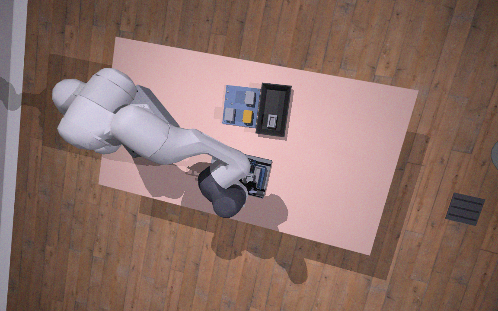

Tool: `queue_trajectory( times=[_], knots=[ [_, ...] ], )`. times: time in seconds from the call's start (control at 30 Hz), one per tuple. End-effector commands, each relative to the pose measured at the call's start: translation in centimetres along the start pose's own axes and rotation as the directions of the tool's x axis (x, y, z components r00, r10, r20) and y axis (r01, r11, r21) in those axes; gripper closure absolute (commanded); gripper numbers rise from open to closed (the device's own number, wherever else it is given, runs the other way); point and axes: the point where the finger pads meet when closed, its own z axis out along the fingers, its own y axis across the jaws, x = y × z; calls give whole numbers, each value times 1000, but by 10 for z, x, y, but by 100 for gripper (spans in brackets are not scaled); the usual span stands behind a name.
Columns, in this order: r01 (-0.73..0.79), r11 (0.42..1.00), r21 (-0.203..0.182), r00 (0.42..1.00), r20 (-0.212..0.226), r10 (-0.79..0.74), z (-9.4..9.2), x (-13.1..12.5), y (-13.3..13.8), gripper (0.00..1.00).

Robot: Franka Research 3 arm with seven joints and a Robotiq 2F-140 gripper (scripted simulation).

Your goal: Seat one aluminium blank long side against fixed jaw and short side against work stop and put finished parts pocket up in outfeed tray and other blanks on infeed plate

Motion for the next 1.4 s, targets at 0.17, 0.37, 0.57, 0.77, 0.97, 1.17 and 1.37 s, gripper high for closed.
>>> queue_trajectory(
  times=[0.17,0.37,0.57,0.77,0.97,1.17,1.37],
  knots=[
    [-11,1000,7,1000,-1,11,-11,0,-2,100],
    [-11,1000,7,1000,-1,11,-14,0,-2,100],
    [-11,1000,7,1000,-1,11,-14,1,-2,100],
    [16,1000,7,1000,-1,-16,-14,3,-1,100],
    [85,996,7,996,-2,-85,-14,11,3,100],
    [272,962,8,962,-5,-272,-13,31,11,100],
    [398,917,7,917,-7,-398,-12,46,17,100]
  ],
)
